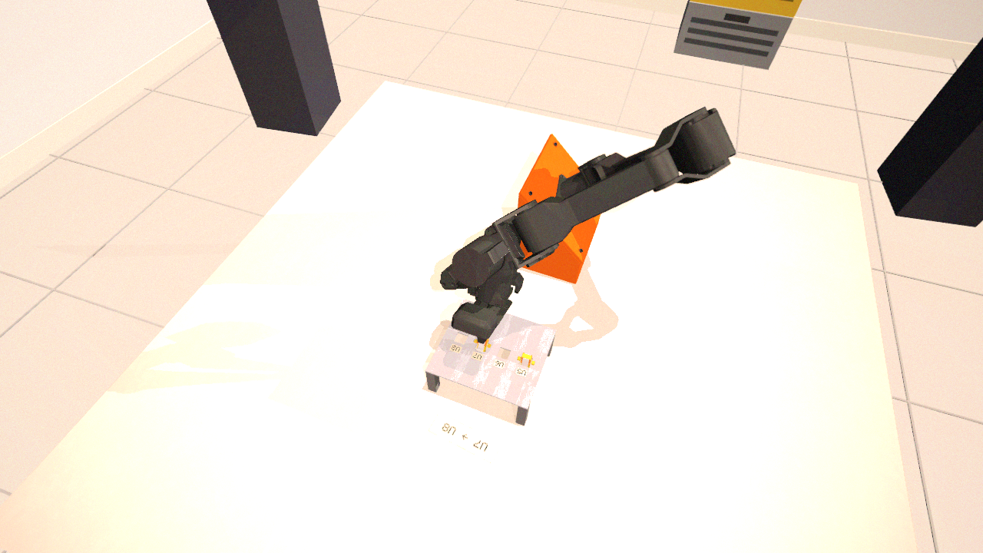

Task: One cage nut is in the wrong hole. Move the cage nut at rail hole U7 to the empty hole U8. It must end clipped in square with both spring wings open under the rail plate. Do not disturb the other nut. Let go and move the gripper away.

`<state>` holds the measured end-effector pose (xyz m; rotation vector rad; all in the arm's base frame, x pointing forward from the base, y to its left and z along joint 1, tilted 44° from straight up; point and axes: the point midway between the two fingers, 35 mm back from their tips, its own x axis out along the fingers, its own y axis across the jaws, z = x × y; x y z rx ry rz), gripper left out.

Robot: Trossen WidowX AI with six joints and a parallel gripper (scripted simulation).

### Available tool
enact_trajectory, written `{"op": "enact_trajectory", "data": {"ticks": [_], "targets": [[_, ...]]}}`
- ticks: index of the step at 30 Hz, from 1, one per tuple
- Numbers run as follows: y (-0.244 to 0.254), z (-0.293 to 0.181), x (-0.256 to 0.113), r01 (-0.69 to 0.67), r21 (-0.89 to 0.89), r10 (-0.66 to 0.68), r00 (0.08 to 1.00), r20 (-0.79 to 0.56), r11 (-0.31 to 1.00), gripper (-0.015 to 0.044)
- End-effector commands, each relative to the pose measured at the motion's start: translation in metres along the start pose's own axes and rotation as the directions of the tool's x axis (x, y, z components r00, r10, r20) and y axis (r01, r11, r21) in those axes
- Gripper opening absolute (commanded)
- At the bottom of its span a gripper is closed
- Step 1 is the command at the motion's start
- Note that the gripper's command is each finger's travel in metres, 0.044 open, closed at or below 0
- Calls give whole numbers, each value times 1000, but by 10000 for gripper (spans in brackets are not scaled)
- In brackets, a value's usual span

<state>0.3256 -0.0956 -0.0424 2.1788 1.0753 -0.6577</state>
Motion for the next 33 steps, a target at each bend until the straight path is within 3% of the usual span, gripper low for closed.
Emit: {"op": "enact_trajectory", "data": {"ticks": [1, 33], "targets": [[2, 0, -1, -1, -7, 1, 1000, 3, 1000, 28], [3, 0, -2, 20, -7, -20, 1000, 2, 1000, 28]]}}
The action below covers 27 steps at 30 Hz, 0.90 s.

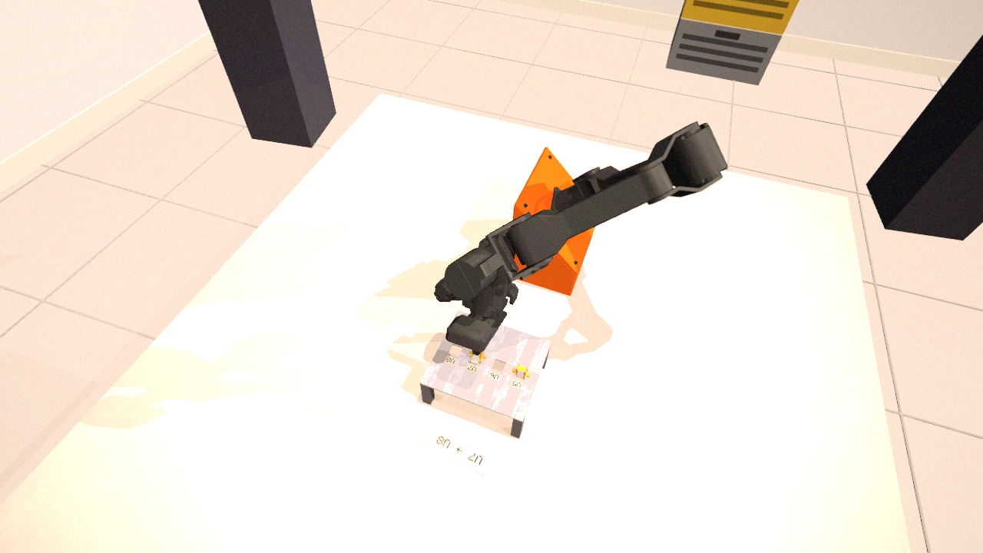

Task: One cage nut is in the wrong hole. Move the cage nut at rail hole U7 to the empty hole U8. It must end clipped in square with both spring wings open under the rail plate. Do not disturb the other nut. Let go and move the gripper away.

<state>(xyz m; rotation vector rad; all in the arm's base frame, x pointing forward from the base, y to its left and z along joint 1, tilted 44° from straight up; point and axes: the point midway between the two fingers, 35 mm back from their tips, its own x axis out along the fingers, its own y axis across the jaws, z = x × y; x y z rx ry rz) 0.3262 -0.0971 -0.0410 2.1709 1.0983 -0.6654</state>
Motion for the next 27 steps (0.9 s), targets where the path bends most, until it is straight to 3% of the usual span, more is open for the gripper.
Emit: {"op": "enact_trajectory", "data": {"ticks": [1, 27], "targets": [[2, 0, 0, 1, -7, -1, 1000, 3, 1000, 28], [3, 1, -2, 25, -7, -25, 1000, 3, 1000, 28]]}}
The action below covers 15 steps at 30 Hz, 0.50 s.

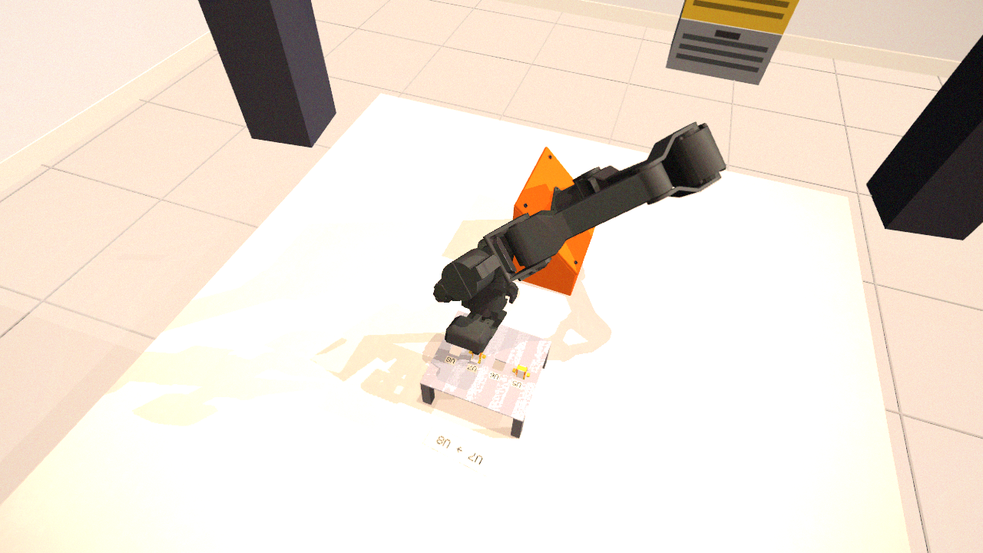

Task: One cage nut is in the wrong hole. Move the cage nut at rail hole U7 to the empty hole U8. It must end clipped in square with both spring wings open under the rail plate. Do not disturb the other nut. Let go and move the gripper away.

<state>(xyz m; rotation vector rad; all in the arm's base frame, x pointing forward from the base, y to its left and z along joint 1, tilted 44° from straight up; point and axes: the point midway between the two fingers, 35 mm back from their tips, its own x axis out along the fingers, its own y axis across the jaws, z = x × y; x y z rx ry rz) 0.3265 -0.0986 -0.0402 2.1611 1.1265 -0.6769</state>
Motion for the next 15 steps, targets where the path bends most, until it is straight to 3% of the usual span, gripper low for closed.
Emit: {"op": "enact_trajectory", "data": {"ticks": [1, 15], "targets": [[2, 0, -1, 1, -8, -1, 1000, 3, 1000, 28], [3, 0, -1, 14, -8, -14, 1000, 3, 1000, 28]]}}
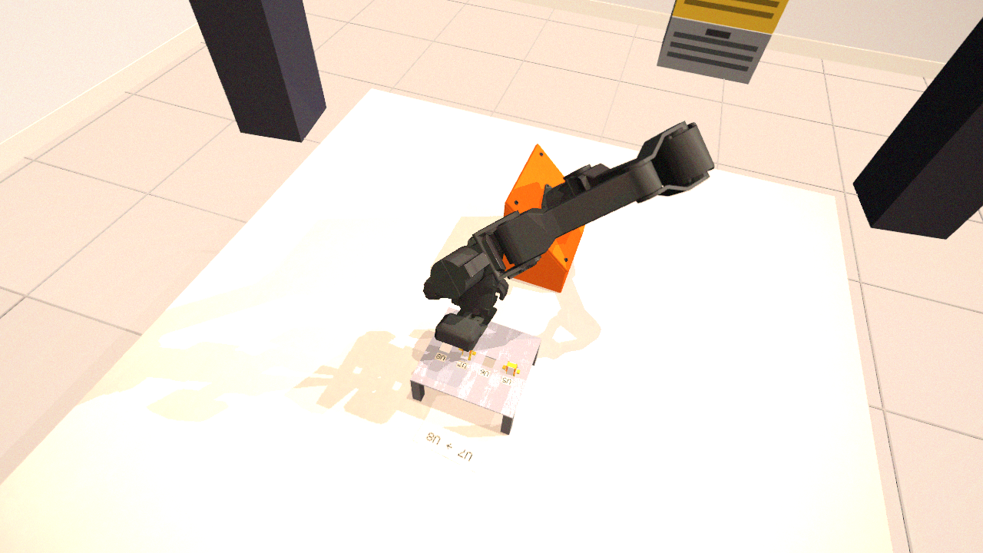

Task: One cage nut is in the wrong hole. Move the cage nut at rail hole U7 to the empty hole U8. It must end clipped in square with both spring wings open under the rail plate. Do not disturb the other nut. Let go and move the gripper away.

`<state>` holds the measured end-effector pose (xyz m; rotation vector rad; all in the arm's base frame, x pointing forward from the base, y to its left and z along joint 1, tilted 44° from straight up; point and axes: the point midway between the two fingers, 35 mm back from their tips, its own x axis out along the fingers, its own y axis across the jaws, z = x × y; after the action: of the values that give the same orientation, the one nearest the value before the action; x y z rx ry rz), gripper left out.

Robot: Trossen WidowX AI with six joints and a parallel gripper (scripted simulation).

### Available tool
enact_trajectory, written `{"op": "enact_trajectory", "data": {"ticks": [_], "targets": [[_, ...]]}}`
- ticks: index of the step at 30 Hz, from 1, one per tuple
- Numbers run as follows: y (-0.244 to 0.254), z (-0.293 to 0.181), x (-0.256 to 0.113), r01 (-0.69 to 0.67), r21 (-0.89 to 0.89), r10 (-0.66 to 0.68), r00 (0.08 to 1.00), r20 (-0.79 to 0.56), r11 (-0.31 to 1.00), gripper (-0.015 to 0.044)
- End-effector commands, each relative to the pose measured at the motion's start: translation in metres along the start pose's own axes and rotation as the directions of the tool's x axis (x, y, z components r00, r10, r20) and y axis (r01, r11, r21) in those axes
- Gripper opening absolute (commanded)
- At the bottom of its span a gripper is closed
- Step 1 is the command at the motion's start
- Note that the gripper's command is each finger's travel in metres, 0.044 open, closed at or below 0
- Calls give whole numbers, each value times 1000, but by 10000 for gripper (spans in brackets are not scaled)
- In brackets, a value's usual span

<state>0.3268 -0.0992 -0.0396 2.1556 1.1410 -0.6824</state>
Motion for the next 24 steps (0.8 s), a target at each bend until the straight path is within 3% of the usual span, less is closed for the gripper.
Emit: {"op": "enact_trajectory", "data": {"ticks": [1, 24], "targets": [[2, 0, -1, 2, -8, -2, 1000, 3, 1000, 28], [4, 0, -2, 34, -8, -33, 999, 4, 999, 28]]}}
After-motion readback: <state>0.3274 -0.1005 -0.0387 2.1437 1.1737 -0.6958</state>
